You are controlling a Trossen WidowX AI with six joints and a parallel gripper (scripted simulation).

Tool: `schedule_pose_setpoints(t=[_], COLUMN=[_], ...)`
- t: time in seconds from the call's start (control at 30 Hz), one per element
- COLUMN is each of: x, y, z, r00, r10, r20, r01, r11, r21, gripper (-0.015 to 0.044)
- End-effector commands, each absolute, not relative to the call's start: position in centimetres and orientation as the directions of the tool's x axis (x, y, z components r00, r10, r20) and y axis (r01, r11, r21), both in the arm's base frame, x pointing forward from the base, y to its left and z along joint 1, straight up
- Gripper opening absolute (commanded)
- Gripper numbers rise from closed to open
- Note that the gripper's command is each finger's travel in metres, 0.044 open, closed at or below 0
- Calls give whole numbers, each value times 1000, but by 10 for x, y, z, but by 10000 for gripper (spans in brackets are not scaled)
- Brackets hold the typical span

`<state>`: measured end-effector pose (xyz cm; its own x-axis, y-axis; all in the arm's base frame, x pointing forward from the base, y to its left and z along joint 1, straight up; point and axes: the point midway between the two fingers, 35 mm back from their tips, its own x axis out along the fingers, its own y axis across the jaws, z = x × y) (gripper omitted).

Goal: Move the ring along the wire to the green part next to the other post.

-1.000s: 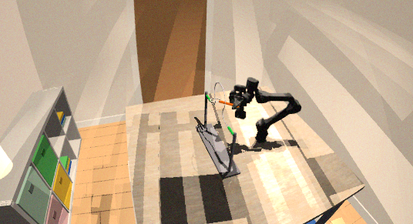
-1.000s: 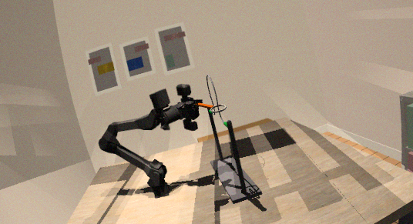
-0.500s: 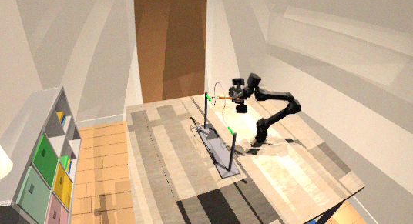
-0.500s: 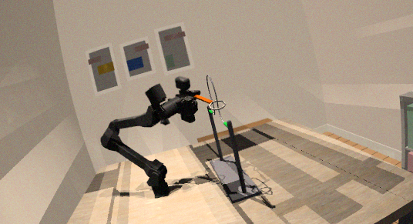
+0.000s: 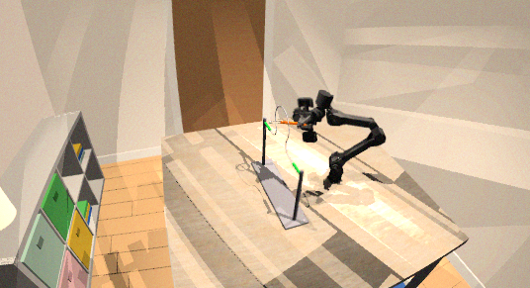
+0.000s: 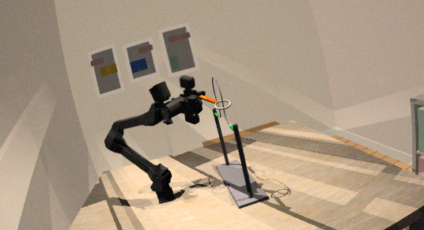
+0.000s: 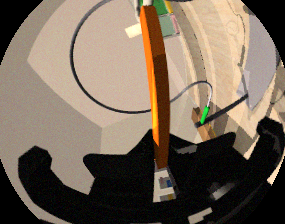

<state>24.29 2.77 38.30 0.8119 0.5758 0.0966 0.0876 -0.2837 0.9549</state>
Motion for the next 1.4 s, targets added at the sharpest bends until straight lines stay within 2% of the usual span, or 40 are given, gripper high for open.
schedule_pose_setpoints(t=[0.0, 0.7, 1.37], x=[244, 244, 244], y=[28, 30, 29], z=[384, 372, 359], r00=[809, 810, 812], r10=[582, 579, 526], r20=[77, -96, -253], r01=[86, 90, 89], r11=[-247, 40, 317], r21=[965, 995, 944], gripper=[-150, -150, -150])
